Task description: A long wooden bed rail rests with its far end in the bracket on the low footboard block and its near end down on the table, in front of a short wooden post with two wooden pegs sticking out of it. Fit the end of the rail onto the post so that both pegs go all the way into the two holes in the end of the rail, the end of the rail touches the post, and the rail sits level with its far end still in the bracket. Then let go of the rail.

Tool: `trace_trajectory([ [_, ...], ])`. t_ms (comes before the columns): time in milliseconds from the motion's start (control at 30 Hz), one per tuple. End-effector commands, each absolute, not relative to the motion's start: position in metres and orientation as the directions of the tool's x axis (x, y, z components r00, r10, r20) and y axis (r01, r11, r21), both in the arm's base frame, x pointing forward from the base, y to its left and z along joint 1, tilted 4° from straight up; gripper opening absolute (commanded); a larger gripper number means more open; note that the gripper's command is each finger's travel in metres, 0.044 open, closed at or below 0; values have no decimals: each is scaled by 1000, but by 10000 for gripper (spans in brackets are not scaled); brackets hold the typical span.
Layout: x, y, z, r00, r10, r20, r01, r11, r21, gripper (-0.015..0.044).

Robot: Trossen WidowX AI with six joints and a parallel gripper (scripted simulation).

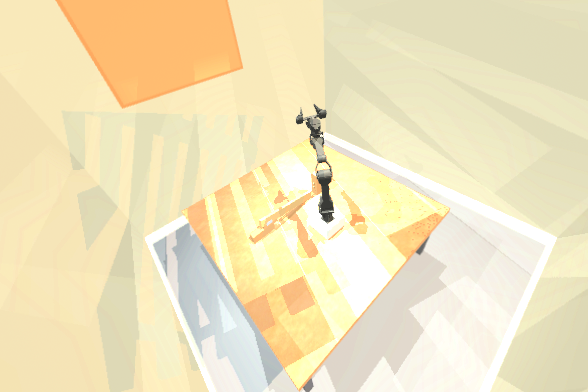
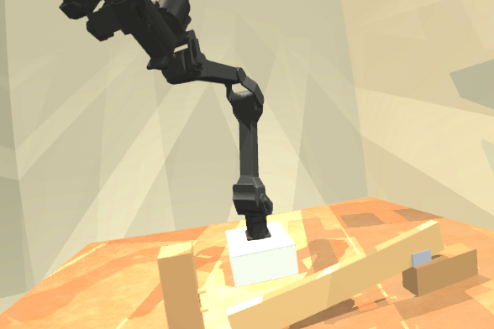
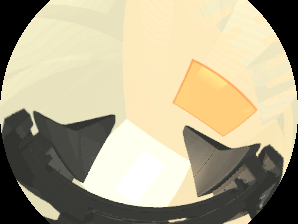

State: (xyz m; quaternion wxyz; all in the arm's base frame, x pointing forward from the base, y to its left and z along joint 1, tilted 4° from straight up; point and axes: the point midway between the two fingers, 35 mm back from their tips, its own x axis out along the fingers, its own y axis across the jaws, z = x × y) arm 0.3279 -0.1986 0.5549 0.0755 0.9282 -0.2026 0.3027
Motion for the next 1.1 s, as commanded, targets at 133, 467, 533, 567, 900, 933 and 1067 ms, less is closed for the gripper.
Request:
trace_trajectory([
  [133, 343, -199, 535, 780, -345, 522, -373, -926, -55, 440],
  [467, 398, -182, 421, 929, -348, 125, -261, -857, -444, 440],
  [533, 406, -175, 396, 941, -335, 36, -270, -813, -516, 440],
  [567, 409, -171, 383, 945, -328, -8, -278, -788, -550, 440],
  [900, 403, -124, 252, 853, -214, -476, -513, -515, -687, 440],
  [933, 399, -119, 240, 831, -200, -519, -544, -487, -683, 440],
  [1067, 382, -94, 191, 722, -135, -678, -671, -374, -640, 440],
])
